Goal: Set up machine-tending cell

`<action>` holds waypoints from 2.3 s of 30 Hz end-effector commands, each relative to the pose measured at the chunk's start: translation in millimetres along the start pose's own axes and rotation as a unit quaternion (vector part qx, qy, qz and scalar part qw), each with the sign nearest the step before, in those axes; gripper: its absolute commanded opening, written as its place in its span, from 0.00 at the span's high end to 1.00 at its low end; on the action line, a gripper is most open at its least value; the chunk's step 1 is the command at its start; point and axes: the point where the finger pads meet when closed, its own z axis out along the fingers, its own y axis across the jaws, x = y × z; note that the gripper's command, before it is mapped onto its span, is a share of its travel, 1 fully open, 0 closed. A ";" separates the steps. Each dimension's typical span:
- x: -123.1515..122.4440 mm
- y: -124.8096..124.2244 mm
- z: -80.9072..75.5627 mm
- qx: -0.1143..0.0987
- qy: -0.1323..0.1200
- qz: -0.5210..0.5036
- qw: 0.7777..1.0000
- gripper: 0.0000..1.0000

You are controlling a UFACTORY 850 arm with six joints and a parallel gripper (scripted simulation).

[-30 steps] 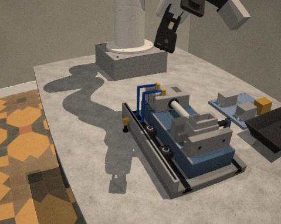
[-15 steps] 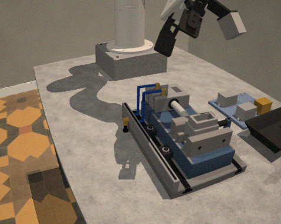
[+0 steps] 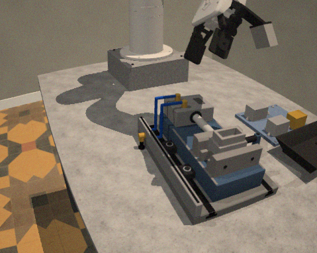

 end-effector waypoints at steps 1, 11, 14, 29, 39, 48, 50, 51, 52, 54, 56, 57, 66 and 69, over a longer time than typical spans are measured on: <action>16.0 -16.7 -7.8 0.042 0.011 -0.012 0.999 0.00; 49.2 -45.5 -24.3 0.096 0.046 -0.030 0.994 0.00; 60.9 -54.1 -30.5 0.112 0.060 -0.035 0.991 0.00; 118.8 -87.4 -63.9 0.167 0.133 -0.054 0.976 0.00; 148.8 -99.6 -82.6 0.184 0.173 -0.060 0.966 0.00; 190.0 -111.5 -109.4 0.195 0.228 -0.065 0.952 0.00; 194.3 -112.4 -112.3 0.196 0.234 -0.065 0.950 0.00; 197.8 -113.1 -114.7 0.196 0.239 -0.065 0.949 0.00; 200.6 -113.6 -116.6 0.196 0.242 -0.065 0.948 0.00; 204.5 -114.3 -119.2 0.196 0.248 -0.065 0.947 0.00; 204.5 -114.3 -119.2 0.196 0.248 -0.065 0.947 0.00; 205.7 -114.5 -120.0 0.196 0.249 -0.065 0.946 0.00; 207.0 -114.8 -120.9 0.196 0.251 -0.065 0.946 1.00; 207.0 -114.8 -120.9 0.196 0.251 -0.065 0.946 1.00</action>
